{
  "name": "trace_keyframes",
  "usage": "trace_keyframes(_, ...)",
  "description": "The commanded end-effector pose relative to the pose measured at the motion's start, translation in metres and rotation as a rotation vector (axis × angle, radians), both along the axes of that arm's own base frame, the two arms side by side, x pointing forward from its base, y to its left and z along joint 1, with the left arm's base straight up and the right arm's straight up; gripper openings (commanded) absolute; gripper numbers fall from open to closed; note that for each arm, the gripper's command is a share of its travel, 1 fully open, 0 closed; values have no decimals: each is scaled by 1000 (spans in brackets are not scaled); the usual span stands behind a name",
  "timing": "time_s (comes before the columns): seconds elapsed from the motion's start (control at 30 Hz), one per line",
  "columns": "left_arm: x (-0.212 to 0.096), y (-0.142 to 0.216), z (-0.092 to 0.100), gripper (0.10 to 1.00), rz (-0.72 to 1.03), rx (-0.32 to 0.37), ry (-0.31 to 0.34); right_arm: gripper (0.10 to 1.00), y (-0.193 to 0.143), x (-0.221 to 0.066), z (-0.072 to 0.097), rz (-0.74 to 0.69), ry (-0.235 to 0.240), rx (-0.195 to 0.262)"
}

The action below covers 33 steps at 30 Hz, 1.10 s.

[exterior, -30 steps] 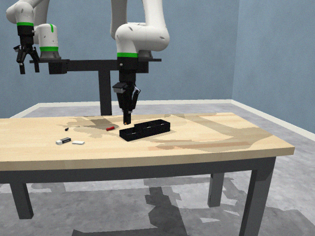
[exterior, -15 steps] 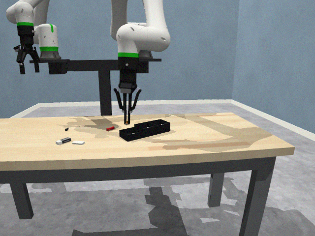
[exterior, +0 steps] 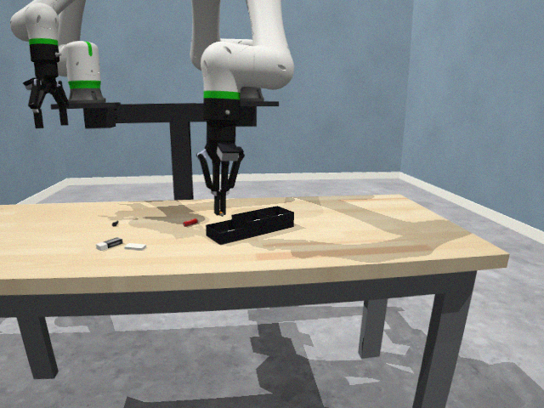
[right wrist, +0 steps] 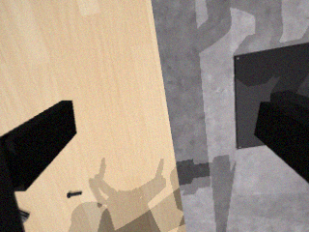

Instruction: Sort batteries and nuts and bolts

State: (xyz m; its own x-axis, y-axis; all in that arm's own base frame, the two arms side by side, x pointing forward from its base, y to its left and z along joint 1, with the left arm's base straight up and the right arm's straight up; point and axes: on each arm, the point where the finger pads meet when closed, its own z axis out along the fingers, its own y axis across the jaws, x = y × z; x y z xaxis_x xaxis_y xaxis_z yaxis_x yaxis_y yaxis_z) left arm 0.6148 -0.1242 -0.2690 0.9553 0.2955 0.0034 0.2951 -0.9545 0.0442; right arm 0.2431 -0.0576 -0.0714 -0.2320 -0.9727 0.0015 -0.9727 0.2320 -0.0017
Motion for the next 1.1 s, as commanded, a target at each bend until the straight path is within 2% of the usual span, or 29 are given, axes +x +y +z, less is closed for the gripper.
trace_keyframes(0.0,1,0,1,124,153,35,13,1000,0,0,0,0,-1,0)
trace_keyframes(0.63,1,-1,1,124,182,41,16,1000,0,0,0,0,-1,0)
trace_keyframes(1.07,1,-1,-21,124,182,41,16,1000,0,0,0,0,-1,0)
